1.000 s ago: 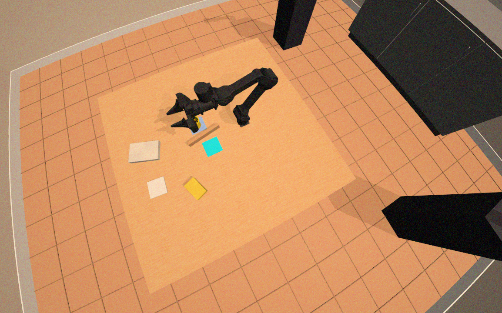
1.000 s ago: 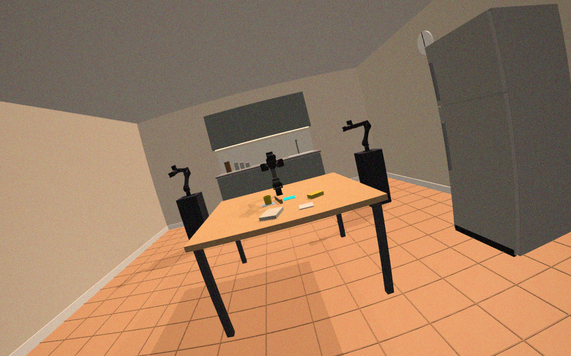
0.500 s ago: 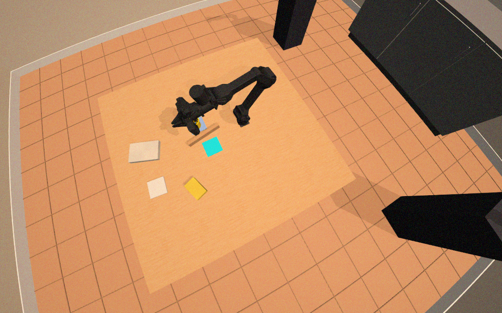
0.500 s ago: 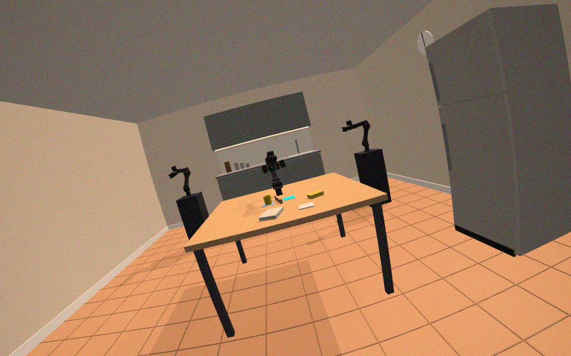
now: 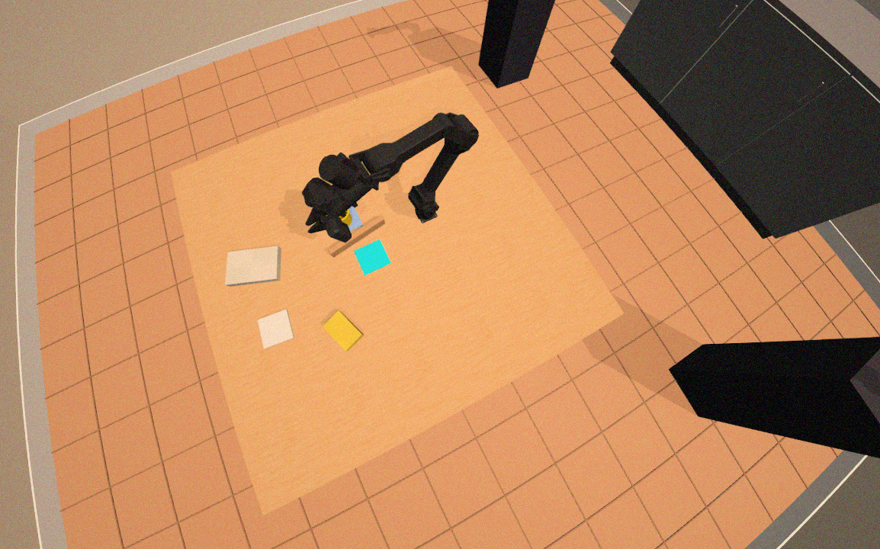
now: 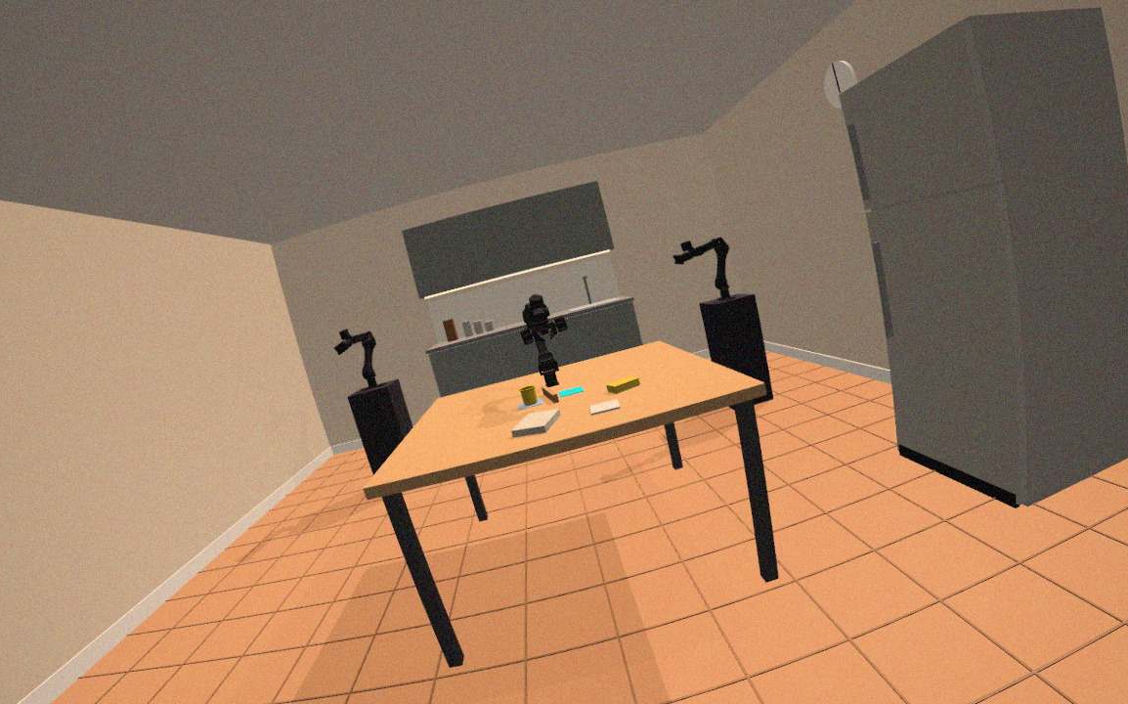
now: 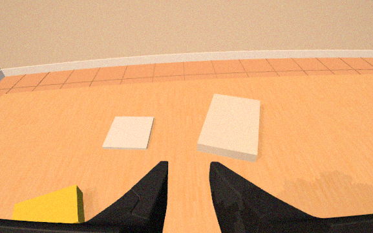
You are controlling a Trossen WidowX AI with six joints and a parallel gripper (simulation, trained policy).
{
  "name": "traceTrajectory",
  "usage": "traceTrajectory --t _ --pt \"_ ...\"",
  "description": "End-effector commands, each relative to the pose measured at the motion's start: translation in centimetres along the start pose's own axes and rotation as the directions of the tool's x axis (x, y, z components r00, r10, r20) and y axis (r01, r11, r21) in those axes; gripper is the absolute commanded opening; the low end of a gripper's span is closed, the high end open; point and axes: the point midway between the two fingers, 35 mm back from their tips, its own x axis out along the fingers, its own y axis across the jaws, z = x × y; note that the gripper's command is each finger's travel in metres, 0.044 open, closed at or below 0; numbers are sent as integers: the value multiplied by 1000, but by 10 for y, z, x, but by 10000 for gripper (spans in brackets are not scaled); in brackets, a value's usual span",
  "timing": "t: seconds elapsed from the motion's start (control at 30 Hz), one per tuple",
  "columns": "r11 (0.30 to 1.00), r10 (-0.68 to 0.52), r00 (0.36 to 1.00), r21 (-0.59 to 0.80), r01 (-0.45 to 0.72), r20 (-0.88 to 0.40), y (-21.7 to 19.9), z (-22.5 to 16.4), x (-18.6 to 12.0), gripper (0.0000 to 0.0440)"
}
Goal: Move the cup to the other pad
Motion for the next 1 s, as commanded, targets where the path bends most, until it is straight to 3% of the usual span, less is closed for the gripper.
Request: traceTrajectory --t 0.0,0.47,0.97 --pt "1000 3 998 18 -2 -65 4 -4 1 103" --pt "999 -21 958 29 31 -287 6 -21 4 104" --pt "997 -71 860 -14 74 -506 0 -40 1 130"
